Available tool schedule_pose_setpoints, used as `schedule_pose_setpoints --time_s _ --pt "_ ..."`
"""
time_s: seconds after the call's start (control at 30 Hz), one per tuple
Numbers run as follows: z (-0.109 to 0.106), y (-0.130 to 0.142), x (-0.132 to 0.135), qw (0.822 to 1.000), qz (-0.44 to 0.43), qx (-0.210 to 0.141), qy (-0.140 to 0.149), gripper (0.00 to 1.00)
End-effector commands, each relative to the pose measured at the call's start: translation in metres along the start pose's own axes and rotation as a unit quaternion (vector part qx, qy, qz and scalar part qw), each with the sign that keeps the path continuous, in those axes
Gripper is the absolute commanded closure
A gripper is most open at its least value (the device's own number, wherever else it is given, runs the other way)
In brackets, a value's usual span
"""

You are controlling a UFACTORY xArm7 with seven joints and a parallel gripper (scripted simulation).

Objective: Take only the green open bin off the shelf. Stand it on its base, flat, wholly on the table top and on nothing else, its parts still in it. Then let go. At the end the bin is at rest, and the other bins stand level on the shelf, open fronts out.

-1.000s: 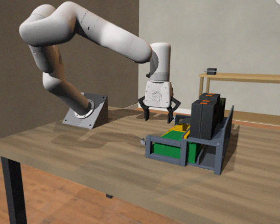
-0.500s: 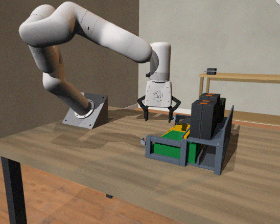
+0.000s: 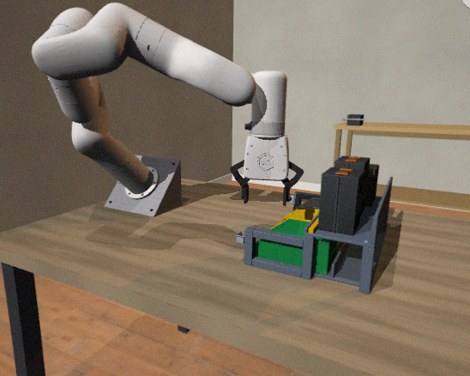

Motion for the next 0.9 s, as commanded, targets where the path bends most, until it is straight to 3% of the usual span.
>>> schedule_pose_setpoints --time_s 0.0,0.1,0.5,0.67,0.87 --pt "-0.0020 -0.0002 0.0012 0.999 -0.052 0.000 0.002 0.00" --pt "-0.0016 -0.0002 0.0012 0.992 -0.130 -0.001 0.002 0.00" --pt "-0.0016 -0.0002 0.0012 0.992 -0.130 -0.001 0.002 0.00" --pt "-0.0017 -0.0002 0.0012 0.966 -0.257 -0.001 0.002 0.00" --pt "-0.0017 -0.0002 0.0012 0.966 -0.257 -0.001 0.002 0.00"
Point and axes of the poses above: the point where the finger pads meet when closed, its own z axis out along the fingers, its own x axis across the jaws, y = z × x, the point moved 3 cm from there along -z, back along the fingers, and after that the axes turned 8 degrees about -z, right-handed, at the moved point
